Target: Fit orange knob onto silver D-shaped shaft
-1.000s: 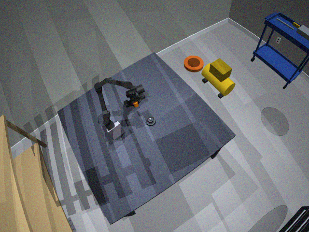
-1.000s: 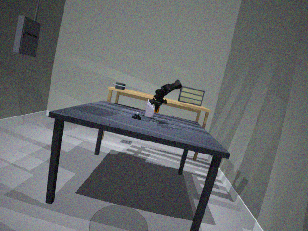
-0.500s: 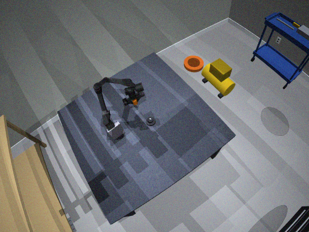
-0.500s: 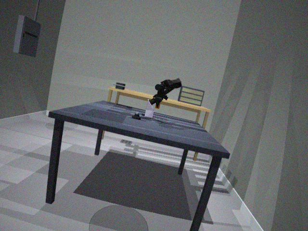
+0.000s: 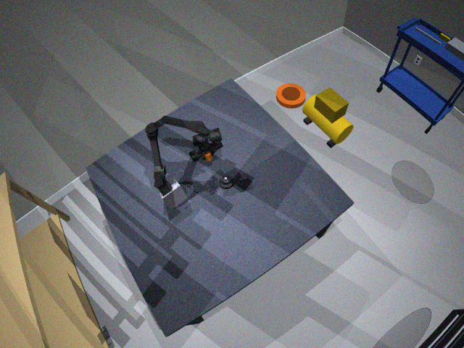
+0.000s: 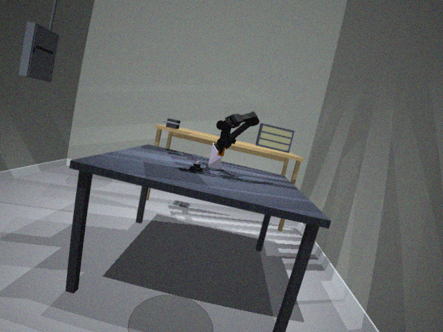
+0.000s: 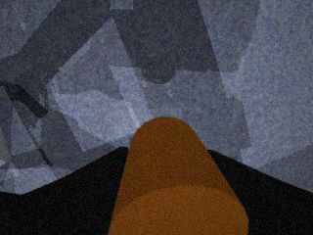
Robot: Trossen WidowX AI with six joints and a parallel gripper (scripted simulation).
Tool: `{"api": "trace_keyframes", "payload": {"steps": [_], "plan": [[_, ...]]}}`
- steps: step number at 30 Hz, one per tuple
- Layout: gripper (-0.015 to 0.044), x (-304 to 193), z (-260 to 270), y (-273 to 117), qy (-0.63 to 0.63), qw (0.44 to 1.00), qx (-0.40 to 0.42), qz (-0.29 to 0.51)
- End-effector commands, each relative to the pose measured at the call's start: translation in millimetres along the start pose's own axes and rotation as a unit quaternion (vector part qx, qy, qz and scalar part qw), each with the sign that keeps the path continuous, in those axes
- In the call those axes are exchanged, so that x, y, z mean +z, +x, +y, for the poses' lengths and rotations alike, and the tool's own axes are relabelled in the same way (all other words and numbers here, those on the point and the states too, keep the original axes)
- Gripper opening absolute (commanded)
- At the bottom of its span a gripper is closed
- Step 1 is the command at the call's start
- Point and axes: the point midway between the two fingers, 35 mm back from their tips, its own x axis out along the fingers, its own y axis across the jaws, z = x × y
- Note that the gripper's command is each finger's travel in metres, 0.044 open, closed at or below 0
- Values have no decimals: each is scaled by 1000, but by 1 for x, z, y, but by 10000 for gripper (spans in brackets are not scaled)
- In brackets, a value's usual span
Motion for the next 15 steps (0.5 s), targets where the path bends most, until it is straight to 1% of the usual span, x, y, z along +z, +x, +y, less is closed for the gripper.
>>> {"api": "trace_keyframes", "payload": {"steps": [1,15], "plan": [[0,-13,-6,1,-1,1000,-3,2],[0,-54,-19,13,1,1000,-3,4]]}}
